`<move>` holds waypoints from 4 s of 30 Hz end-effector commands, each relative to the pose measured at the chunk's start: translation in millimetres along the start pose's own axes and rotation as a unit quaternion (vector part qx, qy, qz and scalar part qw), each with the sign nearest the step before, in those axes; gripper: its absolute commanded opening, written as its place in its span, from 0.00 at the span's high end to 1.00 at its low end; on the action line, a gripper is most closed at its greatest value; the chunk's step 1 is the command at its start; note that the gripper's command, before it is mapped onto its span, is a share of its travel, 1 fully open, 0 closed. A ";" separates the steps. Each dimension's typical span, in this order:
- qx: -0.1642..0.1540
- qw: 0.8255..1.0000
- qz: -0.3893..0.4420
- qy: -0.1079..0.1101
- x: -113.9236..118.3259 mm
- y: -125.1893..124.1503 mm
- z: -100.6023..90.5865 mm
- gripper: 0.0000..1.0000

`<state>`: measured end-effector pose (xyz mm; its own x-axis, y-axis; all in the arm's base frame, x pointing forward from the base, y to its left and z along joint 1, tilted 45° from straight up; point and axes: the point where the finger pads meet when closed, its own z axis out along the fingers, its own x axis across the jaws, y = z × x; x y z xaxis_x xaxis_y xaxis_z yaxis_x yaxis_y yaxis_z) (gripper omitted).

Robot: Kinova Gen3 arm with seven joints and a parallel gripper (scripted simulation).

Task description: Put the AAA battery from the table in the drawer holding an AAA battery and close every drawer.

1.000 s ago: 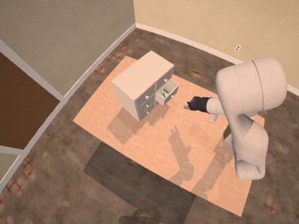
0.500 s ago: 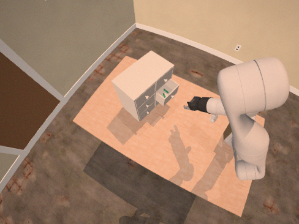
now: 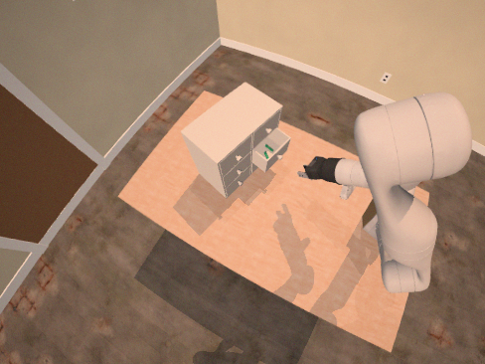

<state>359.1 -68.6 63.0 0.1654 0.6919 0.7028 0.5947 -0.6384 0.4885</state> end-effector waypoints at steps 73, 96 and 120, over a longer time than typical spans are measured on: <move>-0.002 1.000 0.005 -0.002 1.0 30.3 58.9 0.33; -0.002 1.000 0.005 -0.002 1.0 30.3 58.9 0.33; -0.002 1.000 0.005 -0.002 0.8 31.1 58.6 0.33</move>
<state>423.6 -67.3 48.1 0.1749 0.6867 0.7055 0.5912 -0.6463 0.4825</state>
